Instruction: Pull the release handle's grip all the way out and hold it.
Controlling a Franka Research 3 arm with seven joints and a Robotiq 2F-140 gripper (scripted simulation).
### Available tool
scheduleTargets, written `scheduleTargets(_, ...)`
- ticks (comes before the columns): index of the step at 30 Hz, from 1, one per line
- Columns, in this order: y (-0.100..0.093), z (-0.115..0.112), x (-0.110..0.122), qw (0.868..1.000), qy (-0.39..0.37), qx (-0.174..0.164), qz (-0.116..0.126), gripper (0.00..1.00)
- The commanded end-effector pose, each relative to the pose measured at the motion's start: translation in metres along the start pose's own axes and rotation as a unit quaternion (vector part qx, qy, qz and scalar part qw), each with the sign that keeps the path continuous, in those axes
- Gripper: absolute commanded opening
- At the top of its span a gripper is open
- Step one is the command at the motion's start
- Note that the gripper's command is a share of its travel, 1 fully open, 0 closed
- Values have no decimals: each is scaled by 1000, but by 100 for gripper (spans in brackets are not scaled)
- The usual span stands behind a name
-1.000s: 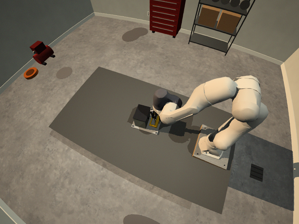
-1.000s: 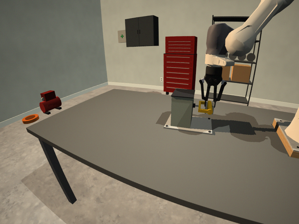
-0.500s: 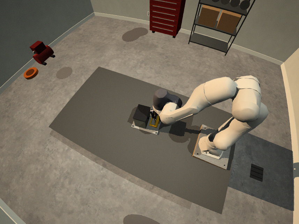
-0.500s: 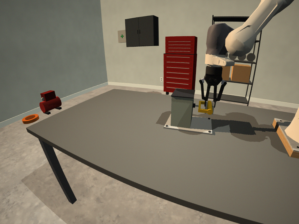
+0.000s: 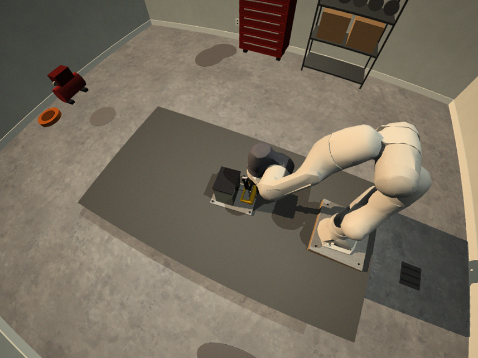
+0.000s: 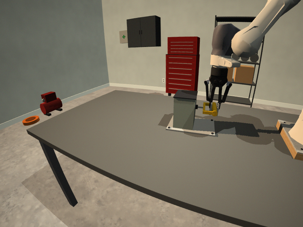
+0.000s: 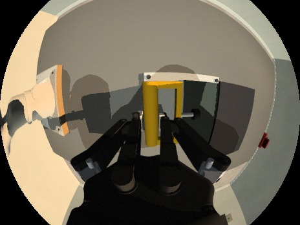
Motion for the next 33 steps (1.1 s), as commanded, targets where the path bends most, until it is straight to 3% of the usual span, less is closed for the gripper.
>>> scheduleTargets(1,1,-1,-12,1000,-1,2,6,0)
scheduleTargets(19,0,-4,-45,1000,-1,2,6,0)
scheduleTargets(33,0,-4,-49,1000,-1,2,6,0)
Point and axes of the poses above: the point where the finger pads meet when closed, its own y axis out along the fingers, its own x axis across the jaws, z = x × y, the point moved 1 cm from there along -y, back along the fingers, and after that the axes turned 5 degrees about y, right-handed, at the moved point
